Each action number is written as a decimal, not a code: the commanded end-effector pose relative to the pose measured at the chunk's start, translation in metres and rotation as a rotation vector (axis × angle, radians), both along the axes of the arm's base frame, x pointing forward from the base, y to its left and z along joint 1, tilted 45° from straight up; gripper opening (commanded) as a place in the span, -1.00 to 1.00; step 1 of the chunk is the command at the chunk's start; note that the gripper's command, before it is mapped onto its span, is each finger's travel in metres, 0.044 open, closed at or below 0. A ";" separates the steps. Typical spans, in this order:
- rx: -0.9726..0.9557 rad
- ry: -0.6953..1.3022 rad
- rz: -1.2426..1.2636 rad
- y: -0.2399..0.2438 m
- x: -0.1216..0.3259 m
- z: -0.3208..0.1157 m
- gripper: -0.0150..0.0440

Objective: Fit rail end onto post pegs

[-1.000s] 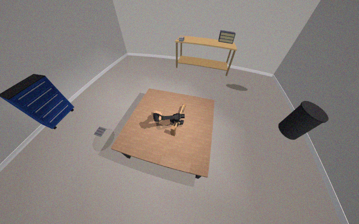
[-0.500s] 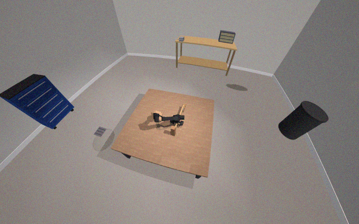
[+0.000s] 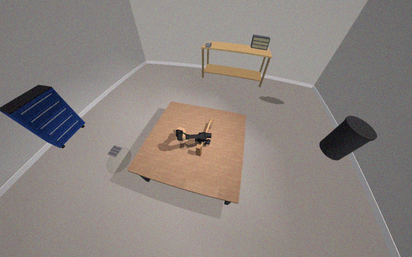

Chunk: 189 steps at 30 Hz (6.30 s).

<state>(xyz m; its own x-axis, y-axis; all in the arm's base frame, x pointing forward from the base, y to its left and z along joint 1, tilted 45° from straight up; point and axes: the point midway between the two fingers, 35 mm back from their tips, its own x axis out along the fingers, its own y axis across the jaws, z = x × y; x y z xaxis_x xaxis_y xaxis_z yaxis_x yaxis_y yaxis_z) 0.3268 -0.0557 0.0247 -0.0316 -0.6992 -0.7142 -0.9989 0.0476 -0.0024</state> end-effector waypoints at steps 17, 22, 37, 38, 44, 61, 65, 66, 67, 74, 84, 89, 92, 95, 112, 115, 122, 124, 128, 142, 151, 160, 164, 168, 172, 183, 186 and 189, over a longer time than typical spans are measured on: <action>-0.003 0.000 0.003 0.000 0.000 0.000 -0.49; -0.003 0.000 0.003 0.000 0.000 0.000 -0.49; -0.003 0.000 0.003 0.004 0.001 0.004 -0.49; -0.003 0.000 0.003 0.004 0.001 0.004 -0.49; -0.003 0.000 0.003 0.006 0.001 0.006 -0.49; -0.002 0.000 0.003 0.012 0.003 0.012 -0.49; -0.002 0.000 0.003 0.014 0.003 0.014 -0.49; -0.002 0.000 0.003 0.014 0.003 0.014 -0.49; -0.002 0.000 0.003 0.015 0.004 0.015 -0.49; -0.002 0.000 0.003 0.017 0.004 0.017 -0.49; -0.002 0.000 0.003 0.021 0.004 0.021 -0.49; -0.002 0.000 0.003 0.022 0.004 0.022 -0.49; -0.001 0.000 0.003 0.023 0.004 0.023 -0.49; -0.001 0.000 0.003 0.024 0.004 0.024 -0.49; -0.001 0.000 0.003 0.024 0.004 0.024 -0.49; -0.002 0.000 0.003 0.023 0.003 0.023 -0.49; -0.001 0.000 0.003 0.023 0.003 0.023 -0.49; -0.001 0.000 0.003 0.024 0.003 0.023 -0.49; -0.001 0.000 0.003 0.024 0.003 0.024 -0.49; -0.001 0.000 0.003 0.024 0.002 0.024 -0.49; -0.001 0.000 0.003 0.023 0.002 0.023 -0.49; -0.002 0.000 0.003 0.022 0.002 0.024 -0.49; -0.002 0.000 0.003 0.021 0.002 0.025 -0.49; -0.002 0.000 0.003 0.020 0.002 0.025 -0.49; -0.002 0.000 0.003 0.019 0.002 0.026 -0.49; -0.002 0.000 0.003 0.017 0.002 0.029 -0.49; -0.002 0.000 0.003 0.017 0.002 0.030 -0.49; -0.002 0.000 0.003 0.016 0.002 0.031 -0.49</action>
